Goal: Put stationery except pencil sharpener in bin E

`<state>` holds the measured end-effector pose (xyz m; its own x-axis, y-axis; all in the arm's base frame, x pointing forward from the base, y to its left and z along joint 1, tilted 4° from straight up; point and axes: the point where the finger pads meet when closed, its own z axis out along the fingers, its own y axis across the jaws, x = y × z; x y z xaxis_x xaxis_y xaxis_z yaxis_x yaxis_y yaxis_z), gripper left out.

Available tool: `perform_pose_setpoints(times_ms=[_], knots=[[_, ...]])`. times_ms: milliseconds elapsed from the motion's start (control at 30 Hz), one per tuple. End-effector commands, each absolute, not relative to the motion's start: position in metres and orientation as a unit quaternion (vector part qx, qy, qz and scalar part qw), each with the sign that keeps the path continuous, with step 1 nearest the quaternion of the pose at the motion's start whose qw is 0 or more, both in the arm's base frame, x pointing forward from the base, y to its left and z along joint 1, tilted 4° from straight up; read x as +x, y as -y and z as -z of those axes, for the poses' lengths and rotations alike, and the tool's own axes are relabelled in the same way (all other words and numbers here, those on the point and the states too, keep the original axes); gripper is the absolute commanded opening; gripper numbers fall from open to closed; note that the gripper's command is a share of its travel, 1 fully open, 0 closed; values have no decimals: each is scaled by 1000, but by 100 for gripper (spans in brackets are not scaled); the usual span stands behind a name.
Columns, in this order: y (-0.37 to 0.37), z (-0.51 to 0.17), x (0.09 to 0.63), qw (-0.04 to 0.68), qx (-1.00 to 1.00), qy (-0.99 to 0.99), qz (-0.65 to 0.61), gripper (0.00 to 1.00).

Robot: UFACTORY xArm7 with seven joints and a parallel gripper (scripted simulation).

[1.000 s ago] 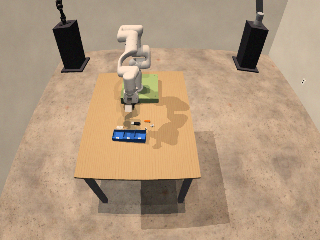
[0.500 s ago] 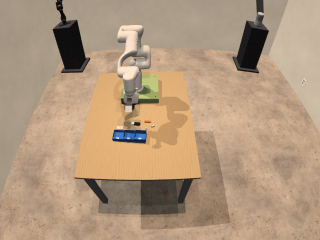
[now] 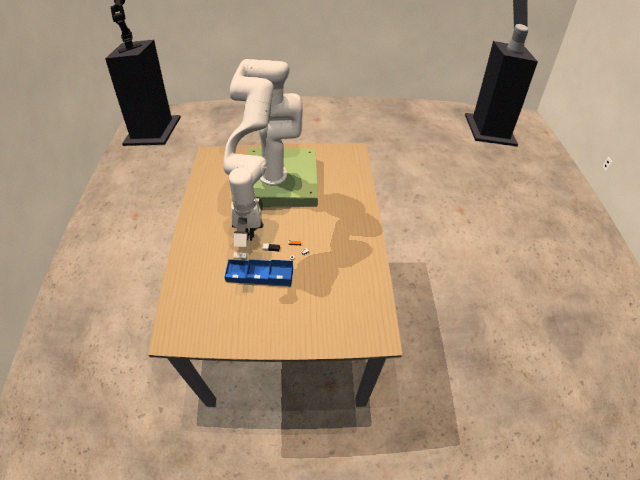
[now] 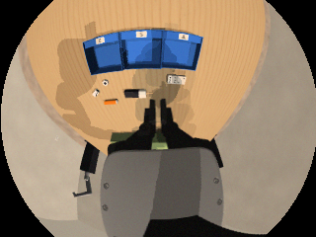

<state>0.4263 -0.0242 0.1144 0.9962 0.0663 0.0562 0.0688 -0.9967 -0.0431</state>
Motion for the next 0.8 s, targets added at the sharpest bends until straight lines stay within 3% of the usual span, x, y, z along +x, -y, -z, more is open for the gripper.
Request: perform_pose_setpoints(times_ms=[0, 300, 767], knots=[[45, -85, 461, 27, -999, 34, 28, 7], [73, -50, 496, 27, -999, 34, 28, 7], [72, -42, 496, 27, -999, 34, 28, 7]])
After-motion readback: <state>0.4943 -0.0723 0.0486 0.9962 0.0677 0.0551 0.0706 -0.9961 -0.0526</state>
